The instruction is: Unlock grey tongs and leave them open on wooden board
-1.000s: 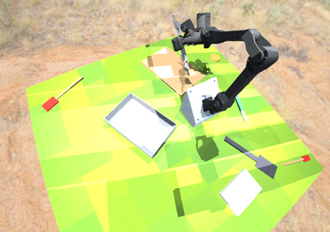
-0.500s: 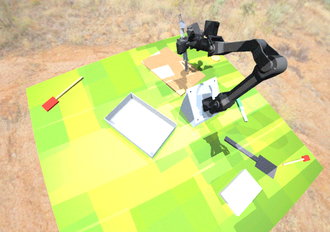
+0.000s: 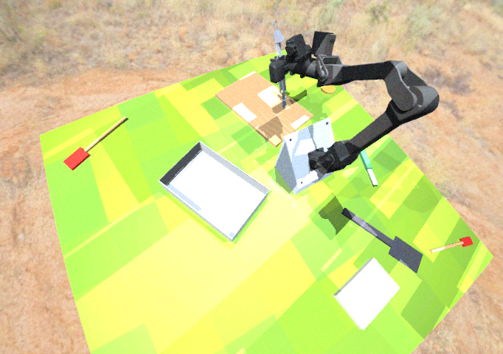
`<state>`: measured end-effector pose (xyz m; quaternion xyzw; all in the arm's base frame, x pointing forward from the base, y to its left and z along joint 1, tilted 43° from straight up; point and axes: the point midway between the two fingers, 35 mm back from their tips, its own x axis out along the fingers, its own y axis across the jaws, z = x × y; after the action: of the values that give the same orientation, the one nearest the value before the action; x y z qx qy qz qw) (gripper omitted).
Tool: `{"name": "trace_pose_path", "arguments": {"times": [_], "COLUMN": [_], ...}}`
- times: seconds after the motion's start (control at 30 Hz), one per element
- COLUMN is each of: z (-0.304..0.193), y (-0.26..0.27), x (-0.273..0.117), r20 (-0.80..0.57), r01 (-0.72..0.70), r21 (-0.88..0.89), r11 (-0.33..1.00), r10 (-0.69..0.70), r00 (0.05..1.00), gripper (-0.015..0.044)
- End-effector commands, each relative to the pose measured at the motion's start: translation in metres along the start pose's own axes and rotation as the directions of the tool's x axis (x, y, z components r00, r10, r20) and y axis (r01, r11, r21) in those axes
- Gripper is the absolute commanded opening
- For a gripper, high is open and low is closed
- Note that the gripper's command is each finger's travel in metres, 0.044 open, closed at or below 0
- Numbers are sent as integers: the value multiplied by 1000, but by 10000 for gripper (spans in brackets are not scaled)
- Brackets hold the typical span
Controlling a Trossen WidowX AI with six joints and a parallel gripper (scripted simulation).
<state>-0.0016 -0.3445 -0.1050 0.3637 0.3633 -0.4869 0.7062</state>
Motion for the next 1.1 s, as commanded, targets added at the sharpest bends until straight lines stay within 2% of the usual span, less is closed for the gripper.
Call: {"name": "trace_pose_path", "arguments": {"times": [0.0,0.63,1.07], "z": [2,2,-1], "y": [1,0,-5], "x": [0,1,24], "r20": [10,3,-156], "r01": [-5,-6,-11], "r21": [-10,-8,19], "r11": [1000,1000,1000], "r10": [5,6,14], "r00": [1000,1000,988], "gripper": [-150,-150,-150]}}
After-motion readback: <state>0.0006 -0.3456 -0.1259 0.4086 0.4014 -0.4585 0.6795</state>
